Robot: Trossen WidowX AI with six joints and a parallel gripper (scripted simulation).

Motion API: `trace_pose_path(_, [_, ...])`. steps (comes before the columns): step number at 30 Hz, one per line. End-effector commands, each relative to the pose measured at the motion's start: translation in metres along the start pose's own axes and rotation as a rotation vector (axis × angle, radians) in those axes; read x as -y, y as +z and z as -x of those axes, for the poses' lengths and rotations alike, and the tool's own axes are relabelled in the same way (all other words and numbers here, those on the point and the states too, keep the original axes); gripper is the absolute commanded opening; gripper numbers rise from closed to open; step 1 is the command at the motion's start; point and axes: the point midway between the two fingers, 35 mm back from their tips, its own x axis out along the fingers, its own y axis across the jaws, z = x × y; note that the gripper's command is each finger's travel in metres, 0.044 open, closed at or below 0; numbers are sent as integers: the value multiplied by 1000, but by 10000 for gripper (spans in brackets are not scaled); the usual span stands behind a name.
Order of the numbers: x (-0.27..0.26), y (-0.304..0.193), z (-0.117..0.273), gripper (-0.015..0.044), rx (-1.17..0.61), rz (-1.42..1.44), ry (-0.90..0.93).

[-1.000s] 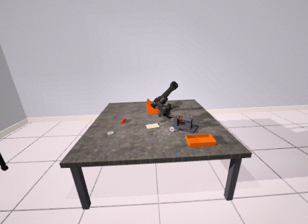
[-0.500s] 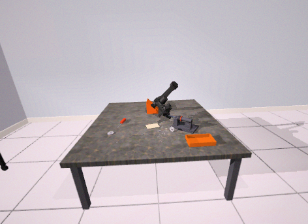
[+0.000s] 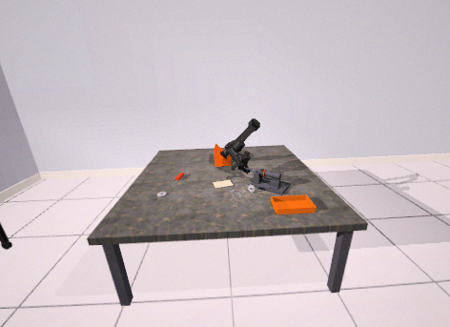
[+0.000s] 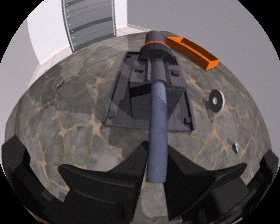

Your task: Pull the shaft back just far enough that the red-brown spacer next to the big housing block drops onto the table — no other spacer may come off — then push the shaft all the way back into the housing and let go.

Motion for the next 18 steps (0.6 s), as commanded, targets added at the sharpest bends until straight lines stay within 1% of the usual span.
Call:
trace_pose_path(1, [0,-1,1,0,0,3,3])
trace_pose_path(18, [0,-2,2,0,0,3,3])
